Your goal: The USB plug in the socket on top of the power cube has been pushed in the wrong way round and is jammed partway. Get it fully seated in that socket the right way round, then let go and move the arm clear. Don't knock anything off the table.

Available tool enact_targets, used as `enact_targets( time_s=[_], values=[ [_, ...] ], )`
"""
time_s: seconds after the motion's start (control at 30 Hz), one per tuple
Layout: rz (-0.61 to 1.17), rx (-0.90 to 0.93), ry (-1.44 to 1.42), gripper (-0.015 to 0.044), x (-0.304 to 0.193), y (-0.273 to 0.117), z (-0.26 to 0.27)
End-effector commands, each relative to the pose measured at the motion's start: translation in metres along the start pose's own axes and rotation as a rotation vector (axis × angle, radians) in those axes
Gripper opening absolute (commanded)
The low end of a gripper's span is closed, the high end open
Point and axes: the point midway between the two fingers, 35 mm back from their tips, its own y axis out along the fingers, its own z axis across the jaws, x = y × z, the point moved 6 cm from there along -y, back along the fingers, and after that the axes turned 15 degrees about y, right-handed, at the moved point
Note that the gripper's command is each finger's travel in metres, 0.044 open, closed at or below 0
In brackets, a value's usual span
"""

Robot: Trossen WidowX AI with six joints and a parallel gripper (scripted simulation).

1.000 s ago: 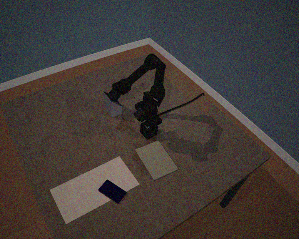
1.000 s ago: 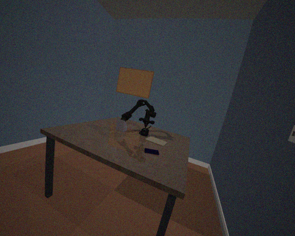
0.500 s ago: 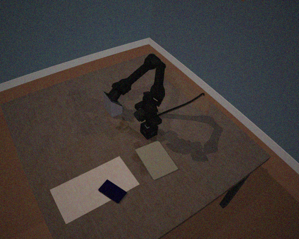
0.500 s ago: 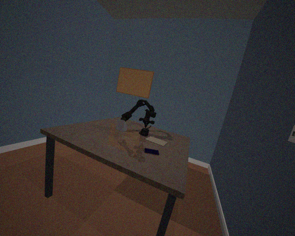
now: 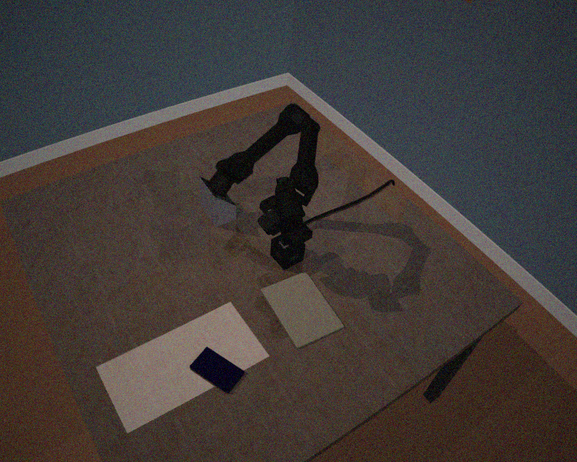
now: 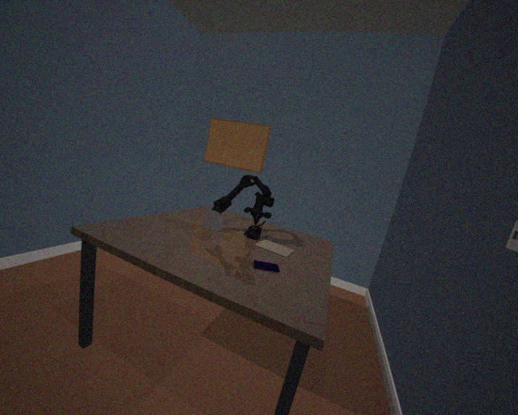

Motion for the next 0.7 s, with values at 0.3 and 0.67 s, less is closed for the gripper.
enact_targets(
  time_s=[0.3, 0.67],
  values=[
    [0.003, -0.005, 0.000, 0.0000, -0.0007, 0.0026, -0.0004],
    [0.000, 0.000, -0.001, 0.0095, 0.0000, 0.0002, 0.0000]
  ],
)
